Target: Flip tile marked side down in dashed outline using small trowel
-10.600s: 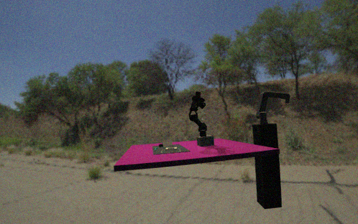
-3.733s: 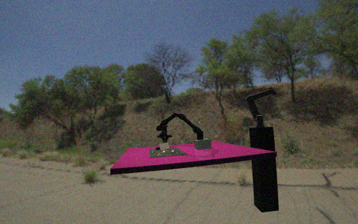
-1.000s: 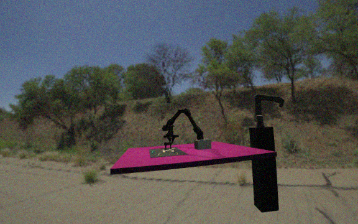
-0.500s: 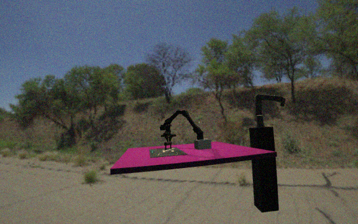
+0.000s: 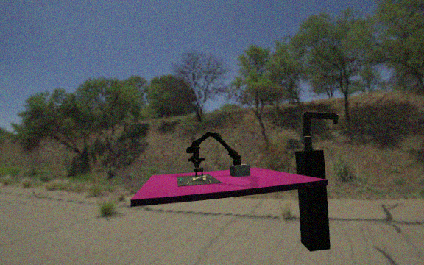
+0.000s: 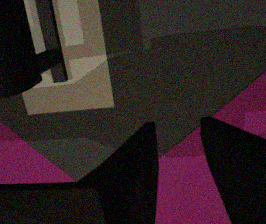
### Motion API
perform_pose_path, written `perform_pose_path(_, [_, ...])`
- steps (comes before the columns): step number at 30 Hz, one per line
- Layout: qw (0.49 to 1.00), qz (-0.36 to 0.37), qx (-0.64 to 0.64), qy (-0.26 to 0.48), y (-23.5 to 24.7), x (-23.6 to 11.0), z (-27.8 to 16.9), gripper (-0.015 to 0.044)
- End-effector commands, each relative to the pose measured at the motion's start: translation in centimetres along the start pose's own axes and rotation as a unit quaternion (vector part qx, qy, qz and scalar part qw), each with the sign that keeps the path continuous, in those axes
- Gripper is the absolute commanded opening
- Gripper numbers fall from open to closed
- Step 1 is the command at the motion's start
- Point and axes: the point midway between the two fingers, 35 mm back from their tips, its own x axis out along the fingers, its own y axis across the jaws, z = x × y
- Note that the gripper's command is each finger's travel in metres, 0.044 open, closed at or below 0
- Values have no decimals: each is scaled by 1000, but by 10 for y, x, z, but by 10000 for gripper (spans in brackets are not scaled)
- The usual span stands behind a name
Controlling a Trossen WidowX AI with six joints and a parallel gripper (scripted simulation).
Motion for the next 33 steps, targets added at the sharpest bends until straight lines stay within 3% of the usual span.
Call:
perform_pose_path(1, [1000, 0, -1, 2, -9, -2, -1, 100])
perform_pose_path(14, [1000, -1, 0, 0, -6, -2, 0, 100])
perform_pose_path(18, [1000, -1, 0, 0, -6, -2, 0, 0])
perform_pose_path(33, [1000, -1, 0, 0, -6, -2, 0, 0])
